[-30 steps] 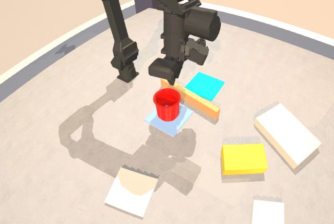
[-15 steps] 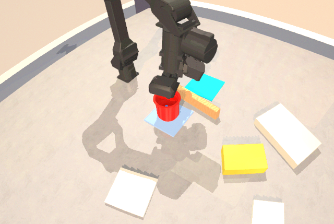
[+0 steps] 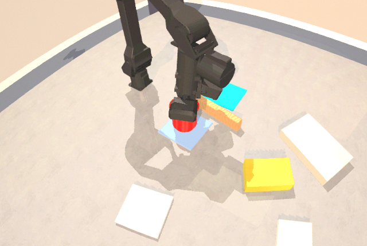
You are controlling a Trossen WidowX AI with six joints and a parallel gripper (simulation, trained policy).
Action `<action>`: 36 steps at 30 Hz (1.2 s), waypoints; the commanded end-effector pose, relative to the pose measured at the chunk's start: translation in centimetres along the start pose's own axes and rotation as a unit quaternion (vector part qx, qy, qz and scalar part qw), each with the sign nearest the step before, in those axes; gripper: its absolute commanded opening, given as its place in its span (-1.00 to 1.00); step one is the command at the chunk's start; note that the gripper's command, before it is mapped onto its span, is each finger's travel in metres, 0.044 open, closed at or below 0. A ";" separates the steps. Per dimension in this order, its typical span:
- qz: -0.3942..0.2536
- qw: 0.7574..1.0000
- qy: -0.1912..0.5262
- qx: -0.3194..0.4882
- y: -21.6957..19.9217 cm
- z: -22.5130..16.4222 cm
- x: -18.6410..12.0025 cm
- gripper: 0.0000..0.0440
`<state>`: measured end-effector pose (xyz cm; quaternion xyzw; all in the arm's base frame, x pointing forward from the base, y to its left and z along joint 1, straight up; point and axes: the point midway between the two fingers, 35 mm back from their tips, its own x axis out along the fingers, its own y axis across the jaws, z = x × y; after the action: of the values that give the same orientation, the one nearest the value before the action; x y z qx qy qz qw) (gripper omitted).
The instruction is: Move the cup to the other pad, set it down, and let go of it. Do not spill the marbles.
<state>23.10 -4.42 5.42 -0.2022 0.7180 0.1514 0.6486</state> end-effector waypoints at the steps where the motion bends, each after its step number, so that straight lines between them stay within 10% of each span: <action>1: 0.005 0.999 0.006 -0.032 0.1 -0.2 0.7 -1.00; 36: -0.026 0.986 -0.059 -0.153 0.5 3.8 -7.1 -1.00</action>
<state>26.11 -2.25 10.92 -0.3011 0.6554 0.2514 0.6454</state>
